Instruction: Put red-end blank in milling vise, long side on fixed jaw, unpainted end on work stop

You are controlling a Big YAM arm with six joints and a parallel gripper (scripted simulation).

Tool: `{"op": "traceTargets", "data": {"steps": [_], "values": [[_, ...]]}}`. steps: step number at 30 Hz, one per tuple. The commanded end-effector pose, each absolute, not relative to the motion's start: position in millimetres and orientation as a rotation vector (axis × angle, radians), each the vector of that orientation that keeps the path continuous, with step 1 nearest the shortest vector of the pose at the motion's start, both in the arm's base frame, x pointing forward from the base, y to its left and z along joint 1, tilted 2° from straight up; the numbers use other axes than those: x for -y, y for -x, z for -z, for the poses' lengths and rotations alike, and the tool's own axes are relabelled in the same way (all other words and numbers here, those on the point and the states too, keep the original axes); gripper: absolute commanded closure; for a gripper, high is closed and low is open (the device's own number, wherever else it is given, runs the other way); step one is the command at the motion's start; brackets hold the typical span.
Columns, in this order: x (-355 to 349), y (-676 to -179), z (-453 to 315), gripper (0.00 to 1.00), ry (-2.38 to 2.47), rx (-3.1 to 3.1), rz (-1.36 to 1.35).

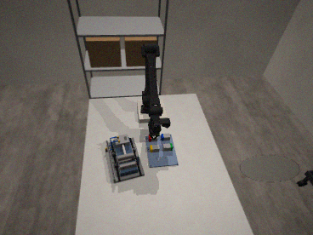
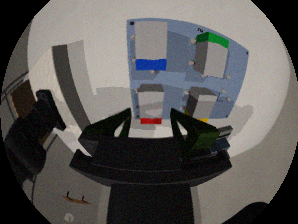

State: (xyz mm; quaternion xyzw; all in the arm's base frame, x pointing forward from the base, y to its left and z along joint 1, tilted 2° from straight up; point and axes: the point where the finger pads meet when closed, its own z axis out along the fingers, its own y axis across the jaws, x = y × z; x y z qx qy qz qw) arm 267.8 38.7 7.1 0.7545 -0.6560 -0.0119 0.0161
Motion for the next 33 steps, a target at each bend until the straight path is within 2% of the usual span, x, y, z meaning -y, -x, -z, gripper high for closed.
{"op": "traceTargets", "data": {"steps": [1,33], "values": [[-40.3,-291.6,-16.7,0.36,-2.383,2.062,-0.011],[-38.1,-276.1,-5.1,0.36,-2.365,2.047,0.02]]}}
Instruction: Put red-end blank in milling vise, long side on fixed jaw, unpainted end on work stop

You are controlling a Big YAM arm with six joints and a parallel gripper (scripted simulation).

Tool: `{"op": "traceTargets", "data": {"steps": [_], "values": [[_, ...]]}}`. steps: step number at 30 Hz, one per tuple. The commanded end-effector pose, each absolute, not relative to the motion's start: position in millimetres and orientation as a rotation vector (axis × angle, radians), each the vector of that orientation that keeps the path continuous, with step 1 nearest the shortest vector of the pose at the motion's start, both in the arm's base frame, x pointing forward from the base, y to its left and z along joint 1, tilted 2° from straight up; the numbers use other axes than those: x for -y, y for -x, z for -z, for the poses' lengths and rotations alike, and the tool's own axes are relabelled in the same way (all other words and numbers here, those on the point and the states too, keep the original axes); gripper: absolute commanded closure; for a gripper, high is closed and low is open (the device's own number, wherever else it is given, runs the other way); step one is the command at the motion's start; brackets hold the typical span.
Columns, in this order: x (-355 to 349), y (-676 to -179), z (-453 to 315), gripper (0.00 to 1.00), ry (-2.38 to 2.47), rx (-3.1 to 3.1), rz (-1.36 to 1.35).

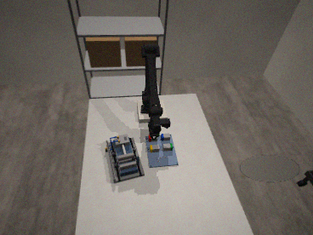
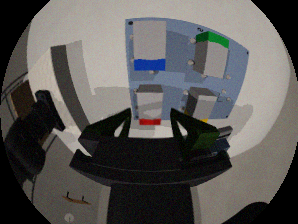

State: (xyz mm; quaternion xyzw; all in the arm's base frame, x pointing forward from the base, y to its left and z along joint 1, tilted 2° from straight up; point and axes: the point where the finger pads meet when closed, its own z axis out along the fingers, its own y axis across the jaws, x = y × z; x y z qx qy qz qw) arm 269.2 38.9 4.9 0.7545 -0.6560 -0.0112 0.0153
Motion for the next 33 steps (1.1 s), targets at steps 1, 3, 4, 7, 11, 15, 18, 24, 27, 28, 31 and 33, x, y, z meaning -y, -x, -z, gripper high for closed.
{"op": "traceTargets", "data": {"steps": [1,3,4,7,11,15,18,24,27,28,31,33], "values": [[-38.0,-275.3,-3.9,0.36,-2.363,2.045,0.024],[-38.1,-276.3,-2.6,0.36,-2.362,2.044,0.026],[-38.0,-275.7,-2.1,0.36,-2.362,2.044,0.026],[-38.0,-275.9,-2.8,0.36,-2.365,2.047,0.02],[-38.7,-280.5,-2.4,0.36,-2.367,2.048,0.017],[-37.9,-274.7,0.7,0.36,-2.364,2.046,0.022],[-38.3,-277.6,2.0,0.36,-2.364,2.046,0.022],[-38.4,-278.8,1.8,0.36,-2.368,2.05,0.015],[-38.0,-275.5,5.0,0.36,-2.362,2.045,0.025],[-37.9,-274.8,5.8,0.36,-2.361,2.044,0.027],[-38.3,-277.9,3.7,0.36,-2.367,2.049,0.016],[-38.4,-278.6,4.1,0.36,-2.367,2.049,0.016]]}}
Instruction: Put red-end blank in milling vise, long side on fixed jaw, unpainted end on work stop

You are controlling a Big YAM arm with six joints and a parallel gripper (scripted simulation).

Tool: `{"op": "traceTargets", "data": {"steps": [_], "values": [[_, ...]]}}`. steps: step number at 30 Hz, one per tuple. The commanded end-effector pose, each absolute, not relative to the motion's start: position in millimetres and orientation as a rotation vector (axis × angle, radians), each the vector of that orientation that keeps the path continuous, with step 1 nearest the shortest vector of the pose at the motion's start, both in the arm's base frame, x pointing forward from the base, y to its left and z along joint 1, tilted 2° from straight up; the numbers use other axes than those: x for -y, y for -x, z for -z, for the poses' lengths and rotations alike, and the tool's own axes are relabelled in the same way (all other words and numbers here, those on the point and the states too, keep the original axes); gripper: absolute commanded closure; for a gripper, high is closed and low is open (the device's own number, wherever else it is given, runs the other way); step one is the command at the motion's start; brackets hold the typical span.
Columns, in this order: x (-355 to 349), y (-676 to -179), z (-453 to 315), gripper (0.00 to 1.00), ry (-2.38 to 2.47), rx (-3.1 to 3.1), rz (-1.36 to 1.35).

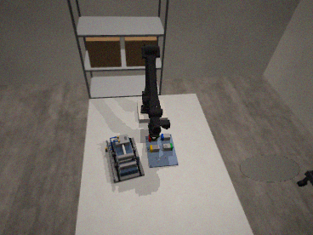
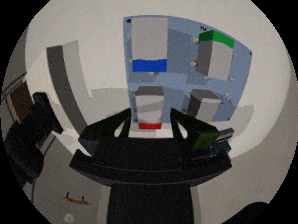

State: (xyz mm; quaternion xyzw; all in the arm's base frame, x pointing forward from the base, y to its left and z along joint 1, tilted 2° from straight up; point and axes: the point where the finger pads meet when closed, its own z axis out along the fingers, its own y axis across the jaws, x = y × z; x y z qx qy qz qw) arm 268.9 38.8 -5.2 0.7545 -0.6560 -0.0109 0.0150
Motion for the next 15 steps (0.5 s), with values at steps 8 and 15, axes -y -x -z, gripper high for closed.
{"op": "traceTargets", "data": {"steps": [8,15], "values": [[-38.0,-276.0,5.5,0.36,-2.366,2.048,0.019],[-38.0,-275.8,5.8,0.36,-2.365,2.047,0.02]]}}
